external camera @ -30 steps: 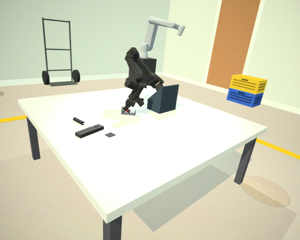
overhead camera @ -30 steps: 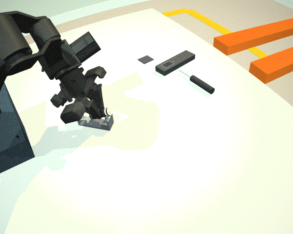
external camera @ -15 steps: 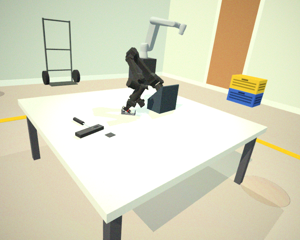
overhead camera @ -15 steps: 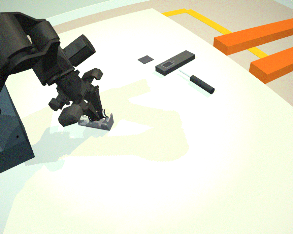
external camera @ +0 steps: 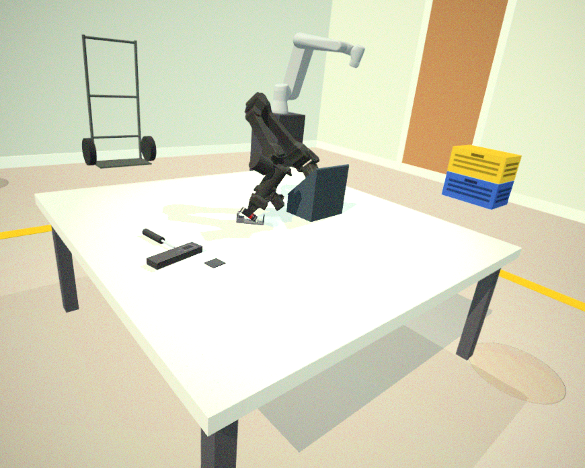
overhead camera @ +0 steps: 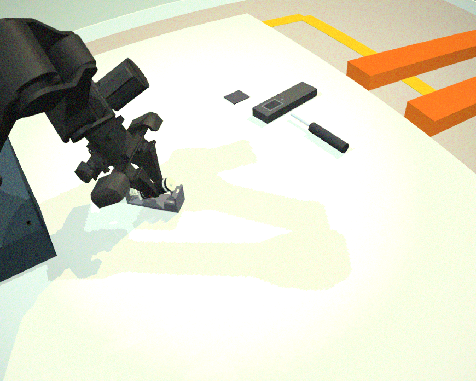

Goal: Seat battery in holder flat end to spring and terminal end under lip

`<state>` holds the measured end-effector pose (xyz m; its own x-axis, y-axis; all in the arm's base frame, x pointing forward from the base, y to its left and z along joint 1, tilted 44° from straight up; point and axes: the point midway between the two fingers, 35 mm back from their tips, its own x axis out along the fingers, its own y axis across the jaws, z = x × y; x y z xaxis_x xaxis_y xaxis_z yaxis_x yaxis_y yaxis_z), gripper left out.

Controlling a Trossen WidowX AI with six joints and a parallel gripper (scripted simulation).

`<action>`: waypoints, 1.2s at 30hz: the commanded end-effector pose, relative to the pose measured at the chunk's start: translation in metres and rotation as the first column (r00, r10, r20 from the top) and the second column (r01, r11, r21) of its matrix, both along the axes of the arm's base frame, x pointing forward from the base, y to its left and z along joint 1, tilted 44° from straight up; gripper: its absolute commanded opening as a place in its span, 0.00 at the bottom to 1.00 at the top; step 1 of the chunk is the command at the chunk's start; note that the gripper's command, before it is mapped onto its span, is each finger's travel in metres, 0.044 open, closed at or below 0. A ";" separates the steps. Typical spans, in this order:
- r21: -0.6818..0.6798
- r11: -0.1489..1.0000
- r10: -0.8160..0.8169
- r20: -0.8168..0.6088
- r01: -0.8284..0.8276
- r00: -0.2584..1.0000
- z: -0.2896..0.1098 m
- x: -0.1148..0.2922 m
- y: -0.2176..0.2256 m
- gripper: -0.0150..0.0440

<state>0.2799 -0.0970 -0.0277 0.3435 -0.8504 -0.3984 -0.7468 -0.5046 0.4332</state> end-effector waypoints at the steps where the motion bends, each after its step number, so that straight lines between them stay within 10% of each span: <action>1: 0.001 1.000 0.005 -0.009 -0.005 1.000 -0.004 -0.005 0.002 0.38; 36: 0.096 0.995 -0.011 -0.034 0.014 0.999 -0.015 -0.004 0.006 0.38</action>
<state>0.2730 -0.0923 -0.0380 0.3201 -0.8334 -0.4505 -0.7415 -0.5164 0.4284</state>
